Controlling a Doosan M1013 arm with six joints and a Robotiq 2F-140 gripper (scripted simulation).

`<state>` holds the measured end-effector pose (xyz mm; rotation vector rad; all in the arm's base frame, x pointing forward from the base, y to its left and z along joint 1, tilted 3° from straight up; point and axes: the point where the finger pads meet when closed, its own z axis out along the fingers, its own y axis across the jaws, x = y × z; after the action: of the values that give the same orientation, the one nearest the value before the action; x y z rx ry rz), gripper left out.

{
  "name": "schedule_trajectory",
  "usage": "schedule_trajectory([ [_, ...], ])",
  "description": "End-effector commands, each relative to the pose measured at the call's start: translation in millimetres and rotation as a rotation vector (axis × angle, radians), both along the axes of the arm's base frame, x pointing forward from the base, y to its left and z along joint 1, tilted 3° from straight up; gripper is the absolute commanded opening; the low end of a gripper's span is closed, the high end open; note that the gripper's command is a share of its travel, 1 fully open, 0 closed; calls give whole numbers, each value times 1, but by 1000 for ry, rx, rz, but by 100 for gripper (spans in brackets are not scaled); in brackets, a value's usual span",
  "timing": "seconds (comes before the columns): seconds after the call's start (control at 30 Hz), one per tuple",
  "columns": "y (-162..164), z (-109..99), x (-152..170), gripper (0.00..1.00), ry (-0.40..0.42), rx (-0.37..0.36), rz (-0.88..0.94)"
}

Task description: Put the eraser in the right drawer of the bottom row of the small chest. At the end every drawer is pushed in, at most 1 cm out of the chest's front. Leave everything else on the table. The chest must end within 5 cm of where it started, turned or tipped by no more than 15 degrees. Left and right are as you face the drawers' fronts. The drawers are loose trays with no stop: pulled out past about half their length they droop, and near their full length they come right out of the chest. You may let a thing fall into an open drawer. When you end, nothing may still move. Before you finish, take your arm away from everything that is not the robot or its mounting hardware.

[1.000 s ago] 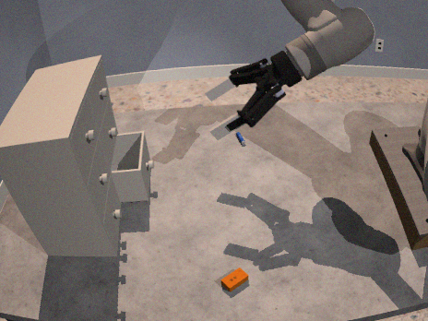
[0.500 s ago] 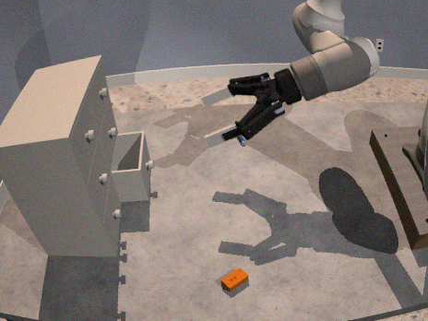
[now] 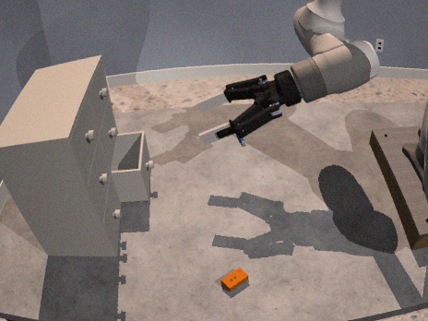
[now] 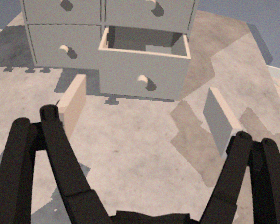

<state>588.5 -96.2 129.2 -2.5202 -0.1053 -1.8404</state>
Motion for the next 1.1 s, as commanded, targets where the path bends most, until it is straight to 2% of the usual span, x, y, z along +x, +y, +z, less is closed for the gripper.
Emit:
schedule_trajectory([
  [0.0,0,0,0,0,0,0,0],
  [0.67,0,-1,1,0,0,0,0],
  [0.83,0,-9,6,0,0,0,0],
  [1.0,1,-26,19,0,0,0,0],
  [1.07,1,-26,19,0,0,0,0],
])
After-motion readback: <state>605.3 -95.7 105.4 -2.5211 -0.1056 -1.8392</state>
